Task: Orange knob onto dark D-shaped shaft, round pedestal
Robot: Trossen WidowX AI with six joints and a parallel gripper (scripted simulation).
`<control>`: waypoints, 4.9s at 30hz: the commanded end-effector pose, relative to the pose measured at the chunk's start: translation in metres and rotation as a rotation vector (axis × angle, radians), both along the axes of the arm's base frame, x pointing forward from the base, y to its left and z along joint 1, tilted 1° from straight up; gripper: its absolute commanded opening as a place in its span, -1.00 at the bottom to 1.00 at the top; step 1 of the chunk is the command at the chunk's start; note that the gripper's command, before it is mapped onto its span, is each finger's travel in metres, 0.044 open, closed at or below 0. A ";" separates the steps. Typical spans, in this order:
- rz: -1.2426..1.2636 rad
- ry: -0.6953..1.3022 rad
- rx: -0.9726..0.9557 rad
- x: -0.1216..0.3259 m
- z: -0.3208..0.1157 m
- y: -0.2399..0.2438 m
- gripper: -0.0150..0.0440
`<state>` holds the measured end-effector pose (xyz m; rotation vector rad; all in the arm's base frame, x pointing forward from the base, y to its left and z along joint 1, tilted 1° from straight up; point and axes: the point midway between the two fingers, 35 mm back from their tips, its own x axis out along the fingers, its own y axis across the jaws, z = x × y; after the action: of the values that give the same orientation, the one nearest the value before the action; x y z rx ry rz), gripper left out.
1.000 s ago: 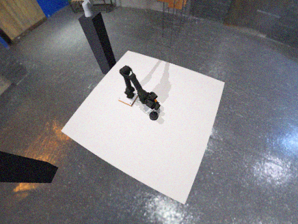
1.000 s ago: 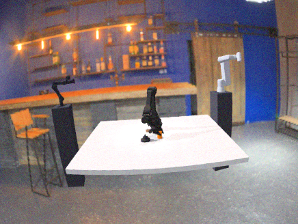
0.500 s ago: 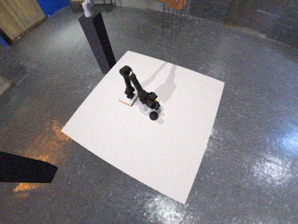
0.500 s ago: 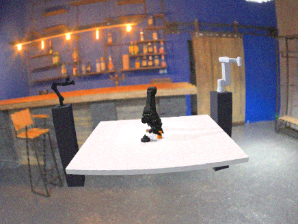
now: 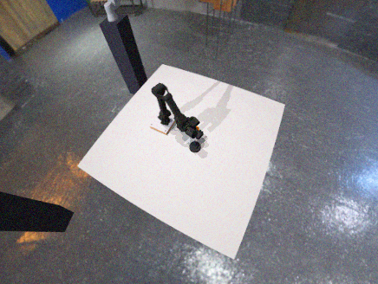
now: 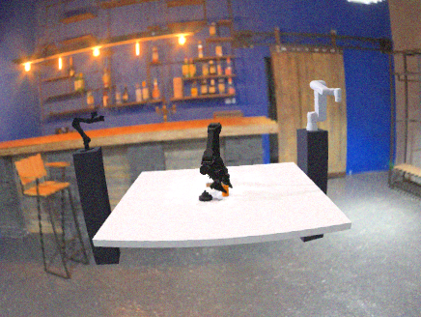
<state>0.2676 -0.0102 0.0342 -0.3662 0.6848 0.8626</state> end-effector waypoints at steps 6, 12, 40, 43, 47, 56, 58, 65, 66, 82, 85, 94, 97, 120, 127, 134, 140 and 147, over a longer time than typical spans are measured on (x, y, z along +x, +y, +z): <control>0.000 -0.001 0.000 0.002 0.057 -0.001 1.00; 0.000 -0.001 0.000 -0.002 0.081 0.000 1.00; -0.416 0.611 -0.510 -0.005 0.102 -0.002 1.00; -0.688 0.690 -0.412 -0.005 0.102 -0.002 1.00; -0.985 0.767 -0.294 -0.005 0.101 -0.002 1.00; -1.000 0.771 -0.287 -0.005 0.094 -0.002 1.00; -1.000 0.771 -0.287 -0.004 0.075 -0.002 1.00; -1.000 0.771 -0.288 -0.004 0.054 -0.003 1.00; -1.000 0.771 -0.288 -0.004 0.053 -0.003 1.00; -1.000 0.771 -0.288 -0.001 0.029 -0.003 1.00; -1.000 0.771 -0.288 -0.001 0.024 -0.003 1.00; -1.000 0.771 -0.288 0.000 0.010 -0.003 1.00; -1.000 0.771 -0.288 0.000 0.005 -0.003 1.00; -1.000 0.771 -0.288 -0.002 -0.015 -0.002 0.20; -1.000 0.771 -0.288 -0.002 -0.015 -0.002 0.04; -0.968 0.741 -0.313 0.002 0.001 -0.006 -0.49; -0.977 0.748 -0.306 0.006 0.033 -0.005 -0.49; -0.987 0.757 -0.298 0.005 0.072 -0.004 -0.49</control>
<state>0.2709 -0.0145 0.0907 0.0751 1.5428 -0.0870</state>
